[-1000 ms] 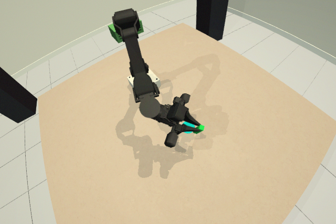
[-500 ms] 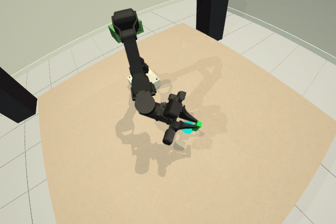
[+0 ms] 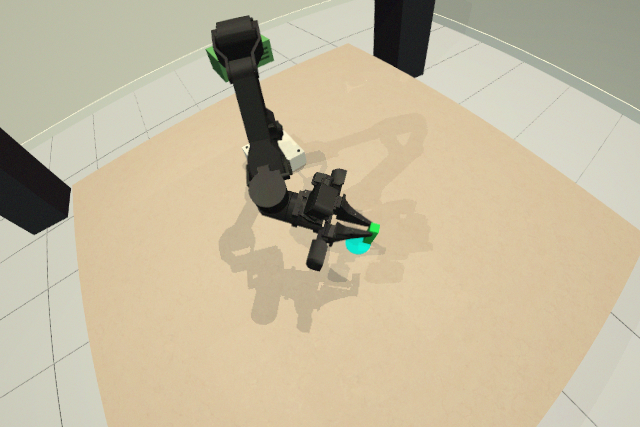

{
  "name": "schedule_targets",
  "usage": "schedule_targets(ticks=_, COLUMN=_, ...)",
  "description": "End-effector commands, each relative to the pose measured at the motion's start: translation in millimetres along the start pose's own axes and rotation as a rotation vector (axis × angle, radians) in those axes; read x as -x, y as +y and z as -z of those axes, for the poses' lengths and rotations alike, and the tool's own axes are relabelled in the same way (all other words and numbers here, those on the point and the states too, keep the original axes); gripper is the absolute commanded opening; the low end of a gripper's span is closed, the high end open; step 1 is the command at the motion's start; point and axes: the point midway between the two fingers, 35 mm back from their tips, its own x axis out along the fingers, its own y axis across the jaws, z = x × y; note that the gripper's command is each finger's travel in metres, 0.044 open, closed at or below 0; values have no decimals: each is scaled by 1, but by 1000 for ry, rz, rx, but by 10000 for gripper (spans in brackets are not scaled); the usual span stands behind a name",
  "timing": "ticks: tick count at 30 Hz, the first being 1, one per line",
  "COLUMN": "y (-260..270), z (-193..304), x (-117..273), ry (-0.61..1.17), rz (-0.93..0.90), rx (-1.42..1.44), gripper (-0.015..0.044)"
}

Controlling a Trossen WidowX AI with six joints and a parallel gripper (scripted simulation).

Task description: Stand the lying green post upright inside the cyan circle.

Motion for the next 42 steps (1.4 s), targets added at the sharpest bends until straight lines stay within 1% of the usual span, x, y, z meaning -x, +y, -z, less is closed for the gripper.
schedule_targets(ticks=1, y=4, z=0, x=4, ry=-16, rz=-13, rx=3, gripper=23)
schedule_targets(ticks=35, y=36, z=-1, x=33, ry=-123, rz=-85, rx=87, gripper=23)
schedule_targets(ticks=42, y=37, z=-1, x=34, ry=-125, rz=-87, rx=89, gripper=23)
